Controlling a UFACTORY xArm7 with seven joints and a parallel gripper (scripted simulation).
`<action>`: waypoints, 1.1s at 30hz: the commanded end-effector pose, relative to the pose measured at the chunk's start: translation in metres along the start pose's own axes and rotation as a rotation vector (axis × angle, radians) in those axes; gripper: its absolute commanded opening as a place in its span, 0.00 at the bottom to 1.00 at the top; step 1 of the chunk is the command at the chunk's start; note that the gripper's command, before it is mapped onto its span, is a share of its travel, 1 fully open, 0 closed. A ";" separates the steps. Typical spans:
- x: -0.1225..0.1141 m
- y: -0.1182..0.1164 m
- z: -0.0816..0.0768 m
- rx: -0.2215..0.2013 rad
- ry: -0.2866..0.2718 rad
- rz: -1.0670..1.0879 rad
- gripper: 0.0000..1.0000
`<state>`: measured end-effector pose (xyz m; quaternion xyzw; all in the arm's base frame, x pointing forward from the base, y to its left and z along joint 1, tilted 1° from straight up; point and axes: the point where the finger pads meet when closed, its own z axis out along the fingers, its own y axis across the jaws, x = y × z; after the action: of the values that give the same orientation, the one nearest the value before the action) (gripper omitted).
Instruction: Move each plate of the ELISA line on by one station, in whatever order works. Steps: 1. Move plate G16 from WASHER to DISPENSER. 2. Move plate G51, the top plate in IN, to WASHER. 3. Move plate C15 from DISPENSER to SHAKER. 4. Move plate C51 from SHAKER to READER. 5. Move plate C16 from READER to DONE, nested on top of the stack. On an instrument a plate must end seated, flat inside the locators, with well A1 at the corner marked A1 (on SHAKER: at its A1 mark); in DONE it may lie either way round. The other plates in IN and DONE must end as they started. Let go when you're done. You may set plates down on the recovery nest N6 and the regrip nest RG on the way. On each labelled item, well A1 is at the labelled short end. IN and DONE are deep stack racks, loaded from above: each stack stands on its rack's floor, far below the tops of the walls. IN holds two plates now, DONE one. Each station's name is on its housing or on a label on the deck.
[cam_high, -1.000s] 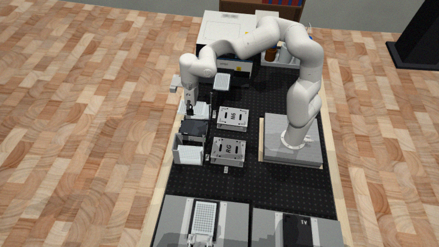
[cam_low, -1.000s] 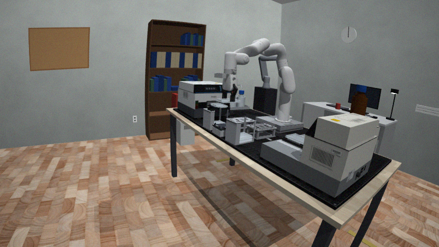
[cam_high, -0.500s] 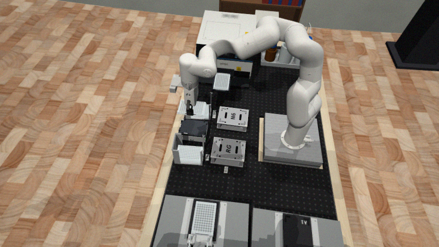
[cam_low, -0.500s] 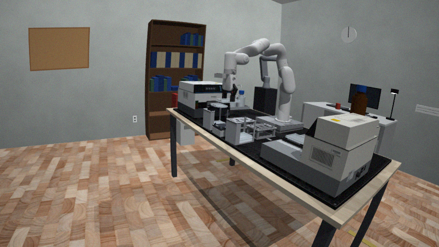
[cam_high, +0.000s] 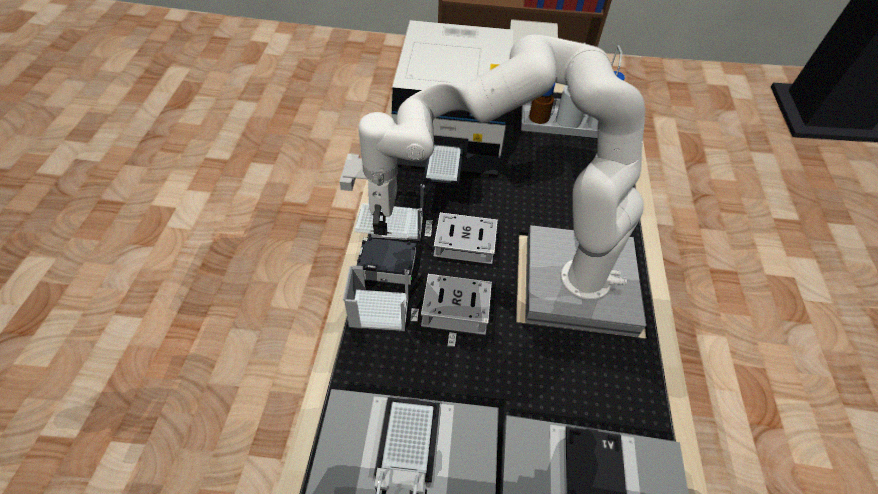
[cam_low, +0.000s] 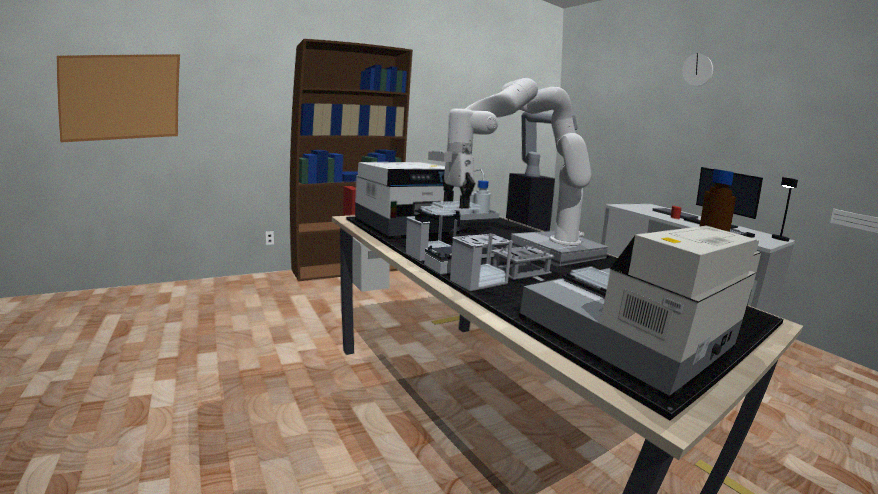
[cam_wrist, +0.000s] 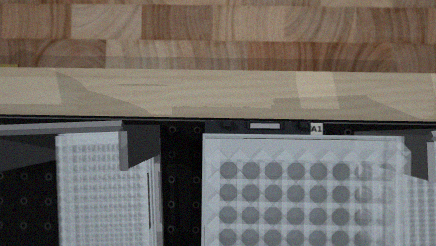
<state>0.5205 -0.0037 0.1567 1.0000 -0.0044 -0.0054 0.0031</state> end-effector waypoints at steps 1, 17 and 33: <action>0.002 0.000 0.003 -0.001 0.006 0.000 0.00; 0.002 0.000 0.023 -0.001 0.006 0.000 0.00; 0.002 0.000 0.042 -0.001 0.006 0.000 0.00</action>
<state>0.5202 -0.0039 0.1181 1.0000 -0.0044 -0.0053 0.0031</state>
